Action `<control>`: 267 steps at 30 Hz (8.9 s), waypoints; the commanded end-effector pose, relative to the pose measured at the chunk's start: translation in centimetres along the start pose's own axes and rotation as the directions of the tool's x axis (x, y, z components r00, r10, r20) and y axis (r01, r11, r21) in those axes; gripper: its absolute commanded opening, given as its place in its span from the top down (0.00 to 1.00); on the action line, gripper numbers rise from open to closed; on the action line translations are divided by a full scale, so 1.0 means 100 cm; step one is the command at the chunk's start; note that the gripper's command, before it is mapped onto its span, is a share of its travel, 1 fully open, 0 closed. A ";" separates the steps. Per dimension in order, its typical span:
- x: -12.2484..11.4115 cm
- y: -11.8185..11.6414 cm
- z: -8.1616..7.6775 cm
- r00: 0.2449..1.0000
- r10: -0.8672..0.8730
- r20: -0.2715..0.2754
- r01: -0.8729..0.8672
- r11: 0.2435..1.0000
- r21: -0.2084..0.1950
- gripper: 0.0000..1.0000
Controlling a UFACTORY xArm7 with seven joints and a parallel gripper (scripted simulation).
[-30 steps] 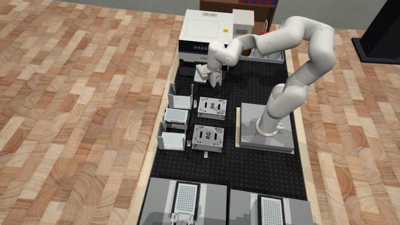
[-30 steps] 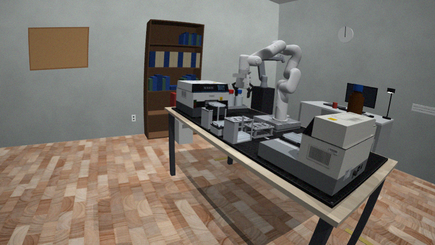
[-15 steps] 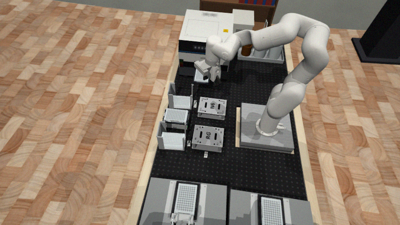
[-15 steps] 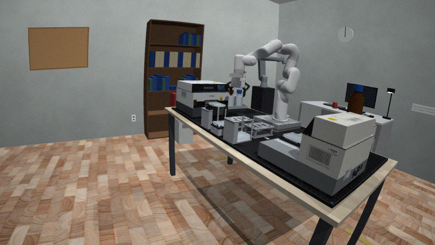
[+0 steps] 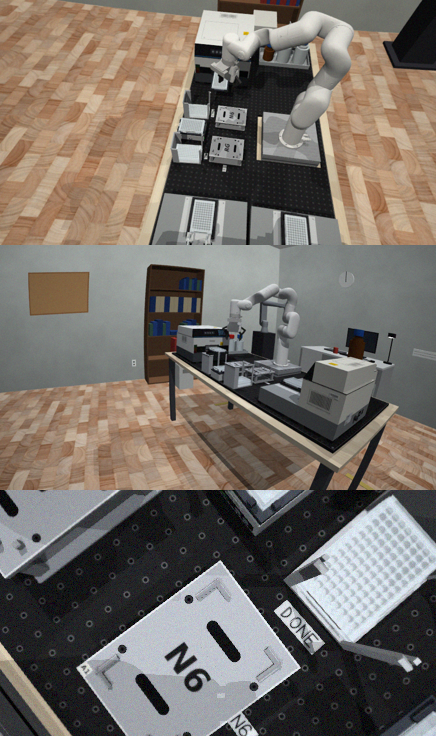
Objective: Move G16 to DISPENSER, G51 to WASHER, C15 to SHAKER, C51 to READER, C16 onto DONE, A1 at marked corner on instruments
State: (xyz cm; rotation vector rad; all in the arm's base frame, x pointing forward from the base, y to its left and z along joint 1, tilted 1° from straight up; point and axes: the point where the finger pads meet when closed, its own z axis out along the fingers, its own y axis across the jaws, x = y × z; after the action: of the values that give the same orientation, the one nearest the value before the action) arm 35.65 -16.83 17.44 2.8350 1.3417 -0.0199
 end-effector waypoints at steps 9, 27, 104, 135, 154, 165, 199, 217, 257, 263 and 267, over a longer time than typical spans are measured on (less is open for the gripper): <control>-0.016 0.030 -0.002 0.974 -0.228 -0.003 0.228 0.974 -0.003 0.00; -0.042 0.071 -0.002 0.898 -0.439 -0.002 0.439 0.898 -0.003 0.00; -0.074 0.122 0.010 0.778 -0.628 -0.001 0.628 0.778 -0.004 0.00; -0.074 0.122 0.048 0.778 -0.628 -0.001 0.628 0.778 -0.004 0.00; -0.074 0.122 0.059 0.778 -0.628 -0.001 0.628 0.778 -0.004 0.00; -0.074 0.122 0.058 0.778 -0.628 -0.001 0.628 0.778 -0.004 0.00; -0.074 0.122 0.077 0.778 -0.628 -0.001 0.628 0.778 -0.004 0.00; -0.074 0.122 0.082 0.778 -0.628 -0.001 0.628 0.778 -0.004 0.00; -0.074 0.122 0.088 0.778 -0.628 -0.001 0.628 0.778 -0.004 1.00; -0.074 0.122 0.088 0.778 -0.628 -0.001 0.628 0.778 -0.004 1.00; -0.074 0.122 0.088 0.778 -0.628 -0.001 0.628 0.778 -0.004 1.00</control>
State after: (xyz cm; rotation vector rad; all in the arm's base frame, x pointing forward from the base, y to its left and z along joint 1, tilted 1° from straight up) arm 40.16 -30.26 8.49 2.2314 2.2149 -0.0178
